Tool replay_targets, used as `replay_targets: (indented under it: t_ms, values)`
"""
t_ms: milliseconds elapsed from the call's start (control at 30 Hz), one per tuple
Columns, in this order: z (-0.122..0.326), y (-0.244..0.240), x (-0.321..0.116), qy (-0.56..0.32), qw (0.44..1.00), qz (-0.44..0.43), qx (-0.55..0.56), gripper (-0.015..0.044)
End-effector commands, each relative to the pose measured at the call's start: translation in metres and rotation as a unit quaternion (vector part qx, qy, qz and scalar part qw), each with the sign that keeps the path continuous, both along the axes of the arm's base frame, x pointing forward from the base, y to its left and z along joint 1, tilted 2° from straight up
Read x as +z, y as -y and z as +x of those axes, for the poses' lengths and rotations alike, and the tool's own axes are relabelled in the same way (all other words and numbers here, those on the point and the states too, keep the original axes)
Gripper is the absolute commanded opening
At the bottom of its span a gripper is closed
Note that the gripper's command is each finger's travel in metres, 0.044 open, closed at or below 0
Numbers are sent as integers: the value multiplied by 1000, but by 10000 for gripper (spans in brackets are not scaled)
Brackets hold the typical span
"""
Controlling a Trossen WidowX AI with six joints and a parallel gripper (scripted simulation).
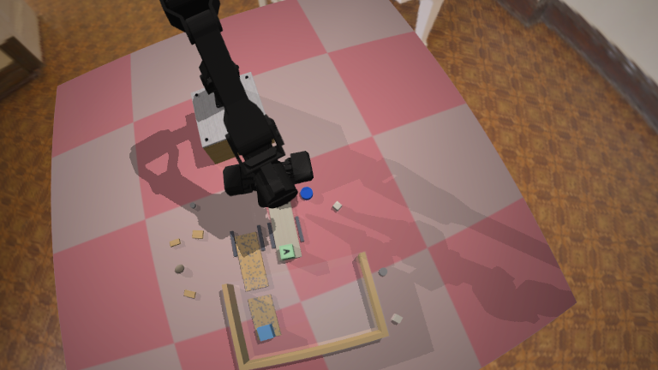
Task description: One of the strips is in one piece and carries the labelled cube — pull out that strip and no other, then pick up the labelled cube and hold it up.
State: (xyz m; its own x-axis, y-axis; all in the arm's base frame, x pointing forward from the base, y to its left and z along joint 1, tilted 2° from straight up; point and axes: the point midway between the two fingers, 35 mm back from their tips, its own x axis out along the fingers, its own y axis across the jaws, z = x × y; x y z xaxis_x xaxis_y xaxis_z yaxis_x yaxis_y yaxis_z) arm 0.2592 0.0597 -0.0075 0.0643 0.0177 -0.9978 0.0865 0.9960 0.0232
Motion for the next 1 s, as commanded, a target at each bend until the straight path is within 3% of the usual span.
replay_targets:
  t_ms: [0,33,967]
  values:
    - [15,1,3,0,1000,1,1,420]
    - [19,2,3,0,1000,1,1,440]
    - [128,11,26,5,1000,1,1,440]
